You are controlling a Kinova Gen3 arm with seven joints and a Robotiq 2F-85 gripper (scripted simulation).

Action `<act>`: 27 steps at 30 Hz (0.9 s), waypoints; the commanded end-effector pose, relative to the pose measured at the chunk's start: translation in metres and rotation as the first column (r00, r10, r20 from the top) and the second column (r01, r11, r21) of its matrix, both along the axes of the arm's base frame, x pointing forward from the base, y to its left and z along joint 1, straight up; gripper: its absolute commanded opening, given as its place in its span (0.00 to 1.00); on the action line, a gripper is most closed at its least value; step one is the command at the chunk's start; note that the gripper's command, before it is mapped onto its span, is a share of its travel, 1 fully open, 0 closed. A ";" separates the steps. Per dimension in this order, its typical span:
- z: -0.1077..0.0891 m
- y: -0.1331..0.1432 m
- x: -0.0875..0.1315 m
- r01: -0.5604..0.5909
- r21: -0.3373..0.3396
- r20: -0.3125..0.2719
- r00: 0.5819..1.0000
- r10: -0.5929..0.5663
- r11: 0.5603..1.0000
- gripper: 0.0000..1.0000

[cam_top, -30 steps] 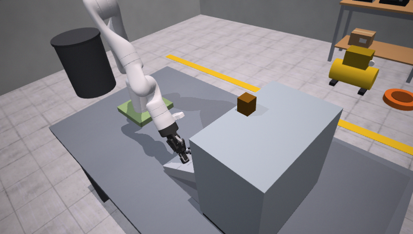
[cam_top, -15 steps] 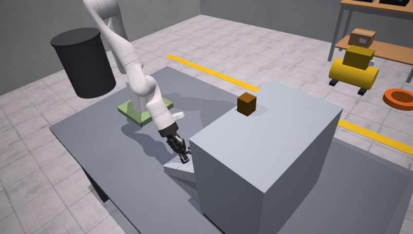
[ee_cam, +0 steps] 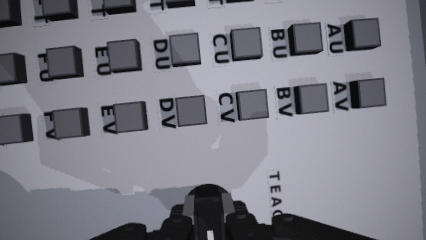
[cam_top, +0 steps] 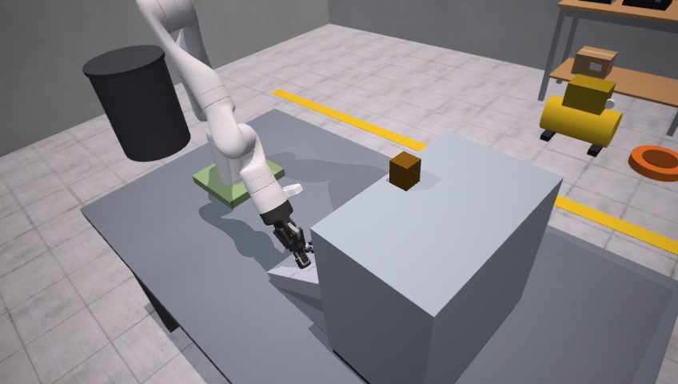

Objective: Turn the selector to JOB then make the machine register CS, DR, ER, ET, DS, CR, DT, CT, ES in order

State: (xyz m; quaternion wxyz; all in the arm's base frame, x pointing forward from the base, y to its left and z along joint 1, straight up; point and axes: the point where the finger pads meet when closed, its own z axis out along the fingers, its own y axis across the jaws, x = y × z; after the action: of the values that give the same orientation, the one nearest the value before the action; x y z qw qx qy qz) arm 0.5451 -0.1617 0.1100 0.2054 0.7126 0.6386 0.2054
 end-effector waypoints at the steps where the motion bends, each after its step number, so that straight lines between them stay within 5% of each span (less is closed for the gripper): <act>1: 0.000 -0.001 0.000 0.010 0.006 0.001 1.000 -0.010 1.000 0.10; 9: 0.000 -0.001 0.000 0.010 0.006 0.001 1.000 -0.010 1.000 0.10; 10: 0.000 -0.001 0.000 0.010 0.006 0.001 1.000 -0.010 1.000 0.60; 27: 0.000 -0.001 0.000 0.010 0.006 0.001 1.000 -0.010 1.000 0.60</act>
State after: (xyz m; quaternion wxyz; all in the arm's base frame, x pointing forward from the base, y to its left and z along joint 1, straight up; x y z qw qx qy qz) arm 0.5445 -0.1624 0.1092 0.2038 0.7166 0.6344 0.2062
